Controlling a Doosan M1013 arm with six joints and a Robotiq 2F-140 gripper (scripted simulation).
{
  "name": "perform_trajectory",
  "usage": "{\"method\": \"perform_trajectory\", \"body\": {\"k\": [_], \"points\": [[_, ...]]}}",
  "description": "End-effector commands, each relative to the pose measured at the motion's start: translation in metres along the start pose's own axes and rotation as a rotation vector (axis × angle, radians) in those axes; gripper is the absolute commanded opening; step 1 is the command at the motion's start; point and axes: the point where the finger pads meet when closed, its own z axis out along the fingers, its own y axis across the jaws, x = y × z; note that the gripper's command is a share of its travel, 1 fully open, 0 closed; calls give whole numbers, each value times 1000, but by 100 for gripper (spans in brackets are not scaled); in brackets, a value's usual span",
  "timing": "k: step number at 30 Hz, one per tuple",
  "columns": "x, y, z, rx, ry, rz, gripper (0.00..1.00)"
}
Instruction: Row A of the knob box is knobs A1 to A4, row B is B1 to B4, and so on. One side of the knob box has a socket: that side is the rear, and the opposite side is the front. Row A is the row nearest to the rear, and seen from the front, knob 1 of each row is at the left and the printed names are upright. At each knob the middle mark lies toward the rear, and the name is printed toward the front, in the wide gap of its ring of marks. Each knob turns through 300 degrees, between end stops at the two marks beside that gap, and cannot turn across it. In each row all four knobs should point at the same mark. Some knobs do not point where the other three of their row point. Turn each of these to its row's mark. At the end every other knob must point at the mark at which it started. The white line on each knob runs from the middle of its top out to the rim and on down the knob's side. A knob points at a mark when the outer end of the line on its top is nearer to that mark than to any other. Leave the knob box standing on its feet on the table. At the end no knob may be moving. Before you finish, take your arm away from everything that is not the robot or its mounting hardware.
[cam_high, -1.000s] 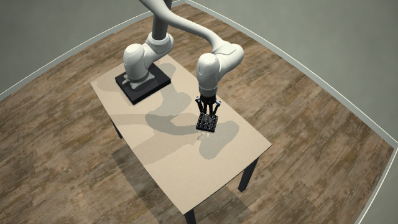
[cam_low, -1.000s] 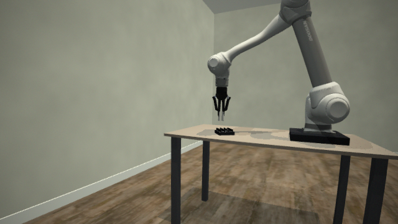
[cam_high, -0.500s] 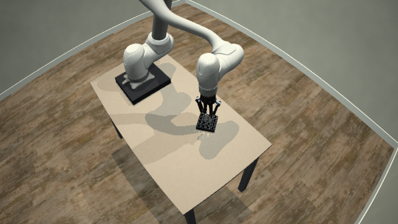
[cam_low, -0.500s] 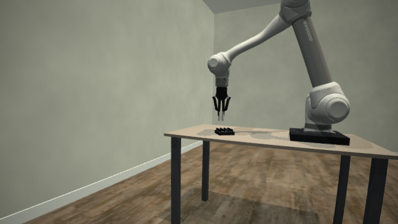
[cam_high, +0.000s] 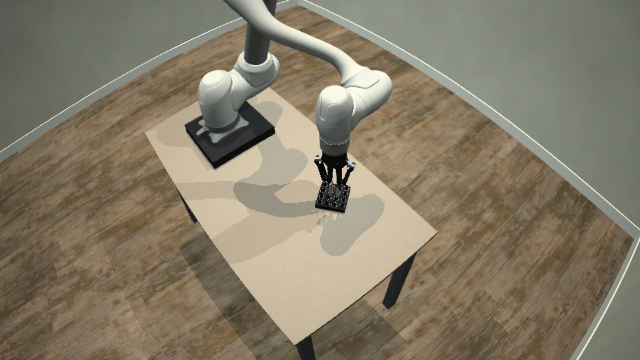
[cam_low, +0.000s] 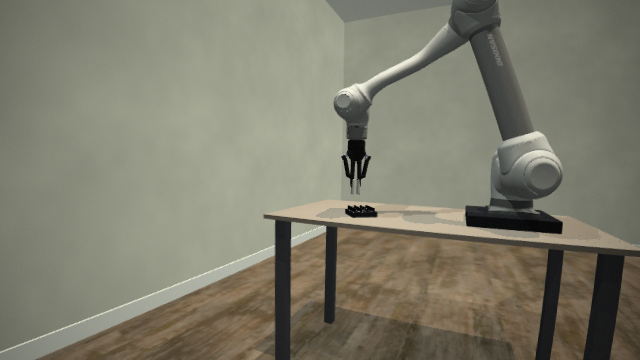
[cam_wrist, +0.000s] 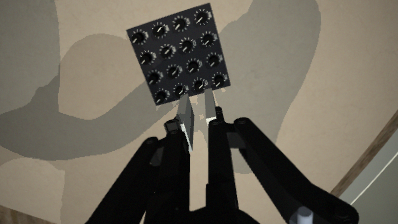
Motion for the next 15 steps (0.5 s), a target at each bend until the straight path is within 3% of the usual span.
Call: {"method": "perform_trajectory", "body": {"k": [1,15], "points": [[0,0,0,0,0,0,12],[0,0,12,0,1,0,12]]}}
